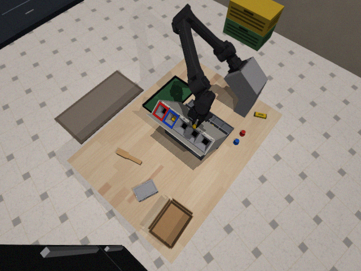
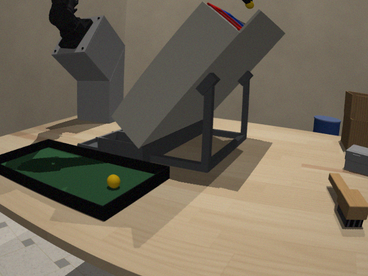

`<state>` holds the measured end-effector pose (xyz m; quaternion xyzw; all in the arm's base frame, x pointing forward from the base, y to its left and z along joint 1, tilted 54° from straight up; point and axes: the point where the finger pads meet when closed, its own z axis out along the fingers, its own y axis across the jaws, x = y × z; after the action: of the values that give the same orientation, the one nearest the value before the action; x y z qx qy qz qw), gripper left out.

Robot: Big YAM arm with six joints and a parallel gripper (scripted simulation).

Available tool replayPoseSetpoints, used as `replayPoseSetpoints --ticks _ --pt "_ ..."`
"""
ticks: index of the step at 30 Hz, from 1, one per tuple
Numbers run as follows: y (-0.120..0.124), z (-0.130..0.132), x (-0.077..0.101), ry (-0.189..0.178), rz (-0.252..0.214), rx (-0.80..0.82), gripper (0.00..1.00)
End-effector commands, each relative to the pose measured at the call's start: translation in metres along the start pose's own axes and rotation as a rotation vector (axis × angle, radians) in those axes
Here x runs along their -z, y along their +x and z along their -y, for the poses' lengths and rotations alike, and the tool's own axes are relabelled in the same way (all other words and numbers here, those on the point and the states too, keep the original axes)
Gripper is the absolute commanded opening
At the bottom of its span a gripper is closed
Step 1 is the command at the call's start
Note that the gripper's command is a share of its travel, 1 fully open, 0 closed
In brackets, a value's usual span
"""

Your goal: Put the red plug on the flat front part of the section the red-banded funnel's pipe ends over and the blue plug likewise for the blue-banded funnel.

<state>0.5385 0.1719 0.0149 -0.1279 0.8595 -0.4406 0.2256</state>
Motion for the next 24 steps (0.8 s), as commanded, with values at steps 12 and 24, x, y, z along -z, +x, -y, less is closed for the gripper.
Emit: replayPoseSetpoints --ticks 12,24 --pt "-0.0216 0.005 0.0021 -0.006 0.024 -0.017 0.0" --pt "-0.0221 0.0047 0.0024 -0.012 0.038 -0.018 0.0"
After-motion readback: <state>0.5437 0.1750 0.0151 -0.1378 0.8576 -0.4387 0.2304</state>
